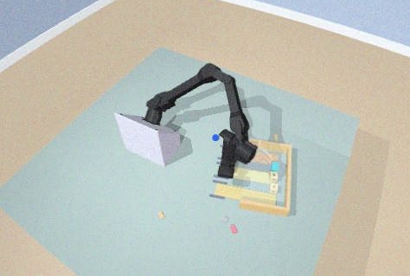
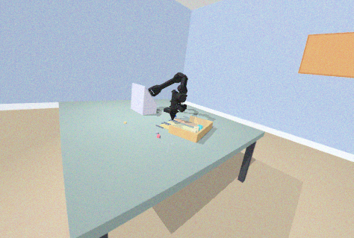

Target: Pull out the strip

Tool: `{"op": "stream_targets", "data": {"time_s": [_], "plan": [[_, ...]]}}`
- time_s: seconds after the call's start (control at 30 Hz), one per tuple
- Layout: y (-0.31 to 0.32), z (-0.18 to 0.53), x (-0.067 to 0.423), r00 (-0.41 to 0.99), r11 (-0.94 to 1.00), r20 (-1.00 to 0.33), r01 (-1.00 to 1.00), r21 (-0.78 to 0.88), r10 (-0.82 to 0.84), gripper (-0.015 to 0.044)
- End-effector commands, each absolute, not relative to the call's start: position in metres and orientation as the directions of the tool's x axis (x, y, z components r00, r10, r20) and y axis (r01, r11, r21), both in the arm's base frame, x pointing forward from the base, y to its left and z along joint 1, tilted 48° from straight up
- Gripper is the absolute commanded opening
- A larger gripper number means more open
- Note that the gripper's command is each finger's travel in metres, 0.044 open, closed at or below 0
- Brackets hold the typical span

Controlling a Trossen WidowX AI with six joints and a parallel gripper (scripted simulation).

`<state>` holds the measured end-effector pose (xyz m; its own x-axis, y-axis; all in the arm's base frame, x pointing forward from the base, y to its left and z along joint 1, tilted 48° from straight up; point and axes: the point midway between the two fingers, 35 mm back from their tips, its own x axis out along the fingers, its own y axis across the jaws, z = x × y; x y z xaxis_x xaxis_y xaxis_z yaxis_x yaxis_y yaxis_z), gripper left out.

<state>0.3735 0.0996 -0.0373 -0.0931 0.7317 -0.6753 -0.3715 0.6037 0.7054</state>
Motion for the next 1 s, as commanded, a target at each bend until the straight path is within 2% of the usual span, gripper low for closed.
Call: {"op": "stream_targets", "data": {"time_s": [0.0, 0.97], "plan": [[0.105, -0.042, 0.371, -0.096, 0.601, -0.67, -0.364, 0.712, 0.736, 0.0], [0.118, -0.052, 0.366, -0.096, 0.599, -0.668, -0.364, 0.713, 0.738, 0.0]]}}
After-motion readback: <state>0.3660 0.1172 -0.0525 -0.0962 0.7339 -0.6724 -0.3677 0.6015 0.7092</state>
